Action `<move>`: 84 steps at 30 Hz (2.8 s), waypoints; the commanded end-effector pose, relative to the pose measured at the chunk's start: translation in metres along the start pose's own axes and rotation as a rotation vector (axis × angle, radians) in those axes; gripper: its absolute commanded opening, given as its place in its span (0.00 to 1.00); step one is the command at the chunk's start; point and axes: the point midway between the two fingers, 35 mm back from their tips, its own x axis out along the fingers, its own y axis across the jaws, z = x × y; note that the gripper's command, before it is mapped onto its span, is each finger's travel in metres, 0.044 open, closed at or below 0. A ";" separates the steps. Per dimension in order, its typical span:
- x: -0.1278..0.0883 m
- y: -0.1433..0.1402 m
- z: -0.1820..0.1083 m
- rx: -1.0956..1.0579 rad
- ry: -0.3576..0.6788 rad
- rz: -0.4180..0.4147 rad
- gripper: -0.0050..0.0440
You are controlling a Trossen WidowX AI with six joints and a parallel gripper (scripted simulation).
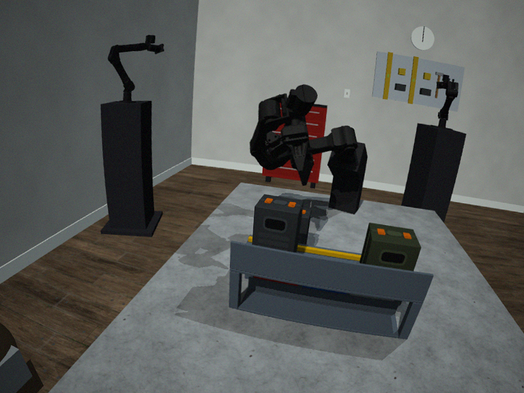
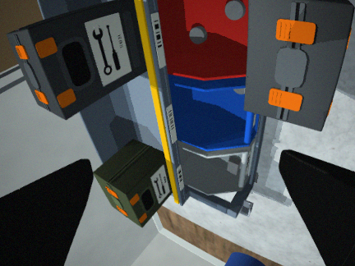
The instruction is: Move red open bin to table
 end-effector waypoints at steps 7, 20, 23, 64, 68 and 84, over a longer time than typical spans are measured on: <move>0.016 -0.013 0.006 -0.004 -0.043 -0.094 1.00; 0.039 -0.033 0.017 0.000 -0.108 -0.236 1.00; 0.008 -0.006 0.003 -0.004 -0.021 -0.047 1.00; 0.039 -0.033 0.018 0.001 -0.107 -0.236 1.00; 0.039 -0.033 0.018 0.001 -0.107 -0.236 1.00; 0.039 -0.033 0.018 0.001 -0.107 -0.236 1.00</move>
